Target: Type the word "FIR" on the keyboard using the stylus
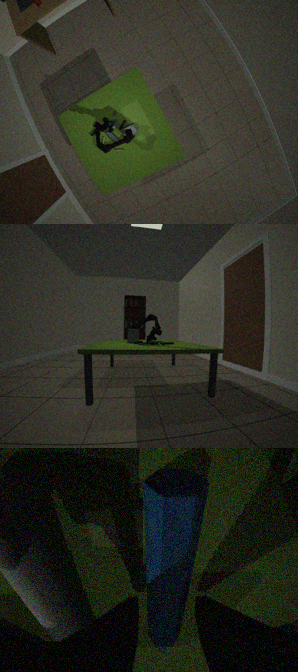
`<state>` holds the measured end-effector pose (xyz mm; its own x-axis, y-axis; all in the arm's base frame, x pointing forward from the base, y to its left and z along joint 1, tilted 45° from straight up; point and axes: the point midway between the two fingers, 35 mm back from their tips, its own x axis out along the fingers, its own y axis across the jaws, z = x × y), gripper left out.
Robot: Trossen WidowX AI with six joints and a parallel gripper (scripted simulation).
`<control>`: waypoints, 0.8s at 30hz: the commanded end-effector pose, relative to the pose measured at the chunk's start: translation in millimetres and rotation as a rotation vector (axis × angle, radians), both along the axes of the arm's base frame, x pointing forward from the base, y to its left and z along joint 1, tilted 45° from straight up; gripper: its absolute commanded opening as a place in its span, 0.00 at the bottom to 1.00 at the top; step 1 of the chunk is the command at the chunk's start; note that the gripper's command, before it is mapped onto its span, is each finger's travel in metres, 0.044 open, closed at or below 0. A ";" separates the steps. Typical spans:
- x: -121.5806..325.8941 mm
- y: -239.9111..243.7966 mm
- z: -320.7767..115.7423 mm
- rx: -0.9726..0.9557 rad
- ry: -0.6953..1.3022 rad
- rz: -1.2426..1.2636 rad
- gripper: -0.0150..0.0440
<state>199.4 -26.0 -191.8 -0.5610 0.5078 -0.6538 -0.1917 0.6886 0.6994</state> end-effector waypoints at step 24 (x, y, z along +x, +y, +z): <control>4.1 -36.3 35.5 -0.005 0.000 0.002 0.25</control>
<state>200.8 -54.4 -163.0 -0.5638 0.5112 -0.6487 -0.1805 0.6901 0.7008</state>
